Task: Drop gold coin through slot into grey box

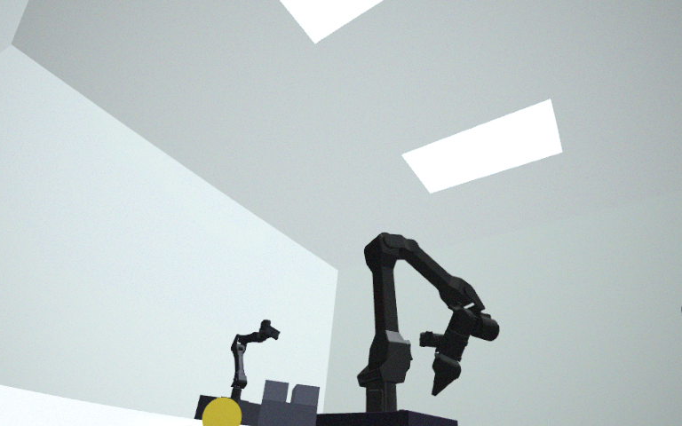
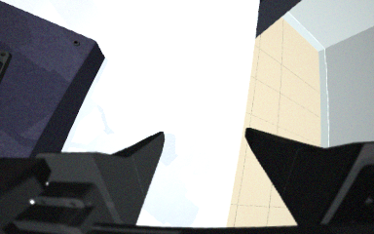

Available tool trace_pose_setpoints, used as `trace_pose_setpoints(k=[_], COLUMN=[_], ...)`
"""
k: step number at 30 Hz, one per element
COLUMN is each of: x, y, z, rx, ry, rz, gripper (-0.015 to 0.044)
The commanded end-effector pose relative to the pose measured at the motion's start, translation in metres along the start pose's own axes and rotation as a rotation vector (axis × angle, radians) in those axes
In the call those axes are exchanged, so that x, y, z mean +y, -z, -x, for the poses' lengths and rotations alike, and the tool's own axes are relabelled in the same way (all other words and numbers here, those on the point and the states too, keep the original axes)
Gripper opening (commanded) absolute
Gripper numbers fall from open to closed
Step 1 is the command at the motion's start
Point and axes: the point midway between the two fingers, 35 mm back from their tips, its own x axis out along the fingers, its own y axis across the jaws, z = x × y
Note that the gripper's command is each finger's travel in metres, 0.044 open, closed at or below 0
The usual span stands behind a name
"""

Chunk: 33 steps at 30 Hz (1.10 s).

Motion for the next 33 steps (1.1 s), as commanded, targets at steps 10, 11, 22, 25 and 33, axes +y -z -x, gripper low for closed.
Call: trace_pose_setpoints(k=[10,11,22,25,33], x=[0.067,0.076,0.199,0.237,0.337], y=[0.072,0.078,0.098,0.089,0.036], z=[0.07,0.079,0.166,0.182,0.209], rx=[0.234,0.259,0.465,0.494,0.548], ry=[0.131,0.156,0.47,0.581,0.898], rz=[-0.706,-0.781,-1.637,-1.896,-2.557], gripper=[0.0161,0.0161,0.0161,0.0161,0.0161])
